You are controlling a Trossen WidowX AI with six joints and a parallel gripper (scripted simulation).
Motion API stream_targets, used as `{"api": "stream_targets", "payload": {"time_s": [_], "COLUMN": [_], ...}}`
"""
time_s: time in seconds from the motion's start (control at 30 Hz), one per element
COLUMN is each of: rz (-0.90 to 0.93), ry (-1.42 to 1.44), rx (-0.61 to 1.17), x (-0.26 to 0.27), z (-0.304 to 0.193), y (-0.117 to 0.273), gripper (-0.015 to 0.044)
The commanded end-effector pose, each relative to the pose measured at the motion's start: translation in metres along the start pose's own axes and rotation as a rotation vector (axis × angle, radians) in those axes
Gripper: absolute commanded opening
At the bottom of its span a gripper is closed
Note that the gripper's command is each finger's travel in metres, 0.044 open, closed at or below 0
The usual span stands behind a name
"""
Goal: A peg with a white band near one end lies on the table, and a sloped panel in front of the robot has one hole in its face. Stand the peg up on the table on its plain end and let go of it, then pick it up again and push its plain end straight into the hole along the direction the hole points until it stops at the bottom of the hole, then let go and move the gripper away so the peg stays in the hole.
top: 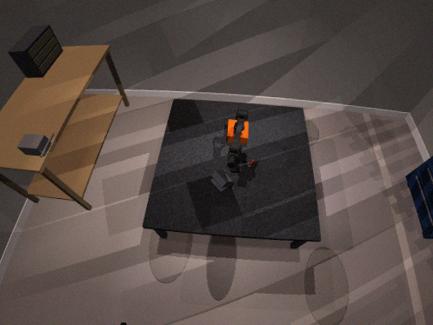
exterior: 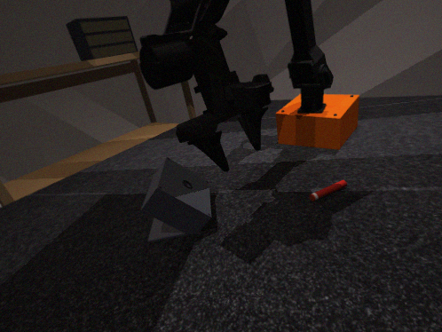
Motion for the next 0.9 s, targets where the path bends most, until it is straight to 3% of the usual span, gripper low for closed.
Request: {"api": "stream_targets", "payload": {"time_s": [0.0, 0.87], "rz": [0.029, 0.233], "ry": [0.132, 1.003], "rx": [0.010, 0.004], "x": [0.005, 0.049], "z": [0.015, 0.104], "y": [-0.007, -0.047], "gripper": [0.0440, 0.0440]}}
Point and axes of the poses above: the point midway between the two fingers, 35 mm back from their tips, its own y axis back along the fingers, its own x axis across the jaws, z = x × y, the point moved 3 cm from there along y, back along the fingers, and after that the axes turned 12 degrees about y, right-handed, at the moved point
